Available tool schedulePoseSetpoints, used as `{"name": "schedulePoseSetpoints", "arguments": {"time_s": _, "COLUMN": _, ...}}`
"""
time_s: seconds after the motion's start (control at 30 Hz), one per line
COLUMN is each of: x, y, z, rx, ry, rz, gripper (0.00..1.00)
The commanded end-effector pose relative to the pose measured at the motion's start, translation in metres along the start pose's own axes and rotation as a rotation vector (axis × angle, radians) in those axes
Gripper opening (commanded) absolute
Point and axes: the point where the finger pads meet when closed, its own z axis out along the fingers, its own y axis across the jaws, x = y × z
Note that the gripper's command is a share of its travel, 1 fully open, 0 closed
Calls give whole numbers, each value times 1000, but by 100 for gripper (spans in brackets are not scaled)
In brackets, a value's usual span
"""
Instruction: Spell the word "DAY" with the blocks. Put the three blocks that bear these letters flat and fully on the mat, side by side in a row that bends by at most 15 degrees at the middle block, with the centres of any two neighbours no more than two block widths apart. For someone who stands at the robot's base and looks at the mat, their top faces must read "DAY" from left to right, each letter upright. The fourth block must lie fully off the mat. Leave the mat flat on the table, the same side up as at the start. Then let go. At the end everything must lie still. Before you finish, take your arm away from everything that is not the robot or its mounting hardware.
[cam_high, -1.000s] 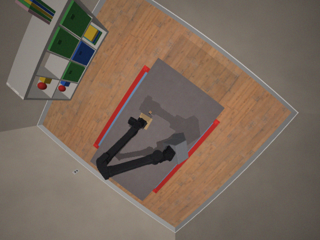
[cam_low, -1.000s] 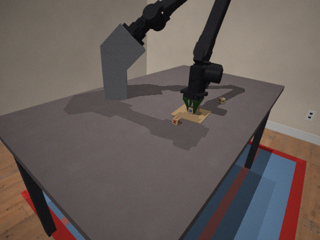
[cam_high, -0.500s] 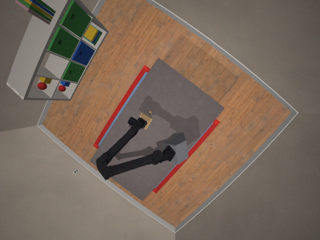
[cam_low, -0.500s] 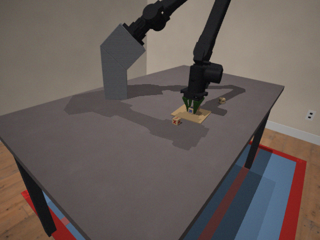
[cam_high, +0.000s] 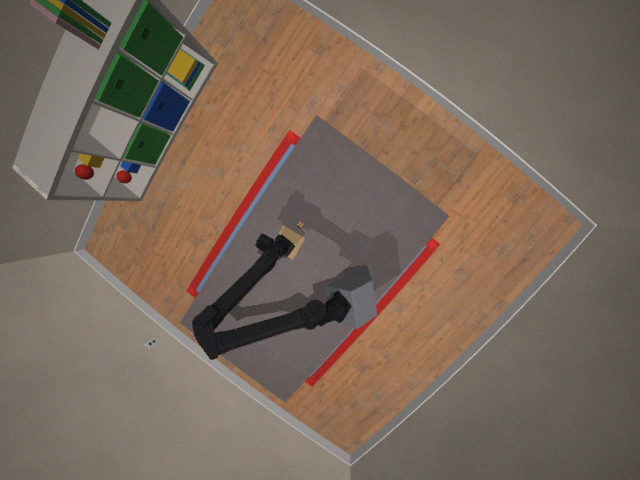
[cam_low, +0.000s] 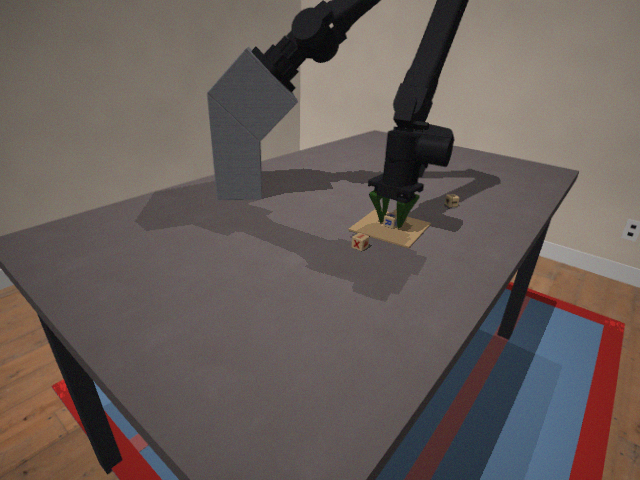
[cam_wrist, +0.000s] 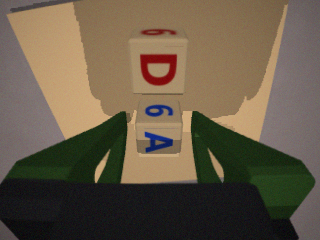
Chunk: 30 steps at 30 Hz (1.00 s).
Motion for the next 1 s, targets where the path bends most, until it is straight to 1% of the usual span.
{"name": "schedulePoseSetpoints", "arguments": {"time_s": 0.0, "x": -3, "y": -3, "z": 4, "rx": 4, "ry": -6, "rz": 2, "gripper": 45}}
{"name": "schedulePoseSetpoints", "arguments": {"time_s": 0.57, "x": -3, "y": -4, "z": 3, "rx": 6, "ry": -5, "rz": 2, "gripper": 45}}
{"name": "schedulePoseSetpoints", "arguments": {"time_s": 0.77, "x": -3, "y": -9, "z": -8, "rx": 17, "ry": -1, "rz": 0, "gripper": 45}}
{"name": "schedulePoseSetpoints", "arguments": {"time_s": 0.87, "x": 3, "y": -7, "z": -13, "rx": 19, "ry": 5, "rz": 2, "gripper": 45}}
{"name": "schedulePoseSetpoints", "arguments": {"time_s": 0.97, "x": 3, "y": -4, "z": -16, "rx": 15, "ry": 5, "rz": 1, "gripper": 45}}
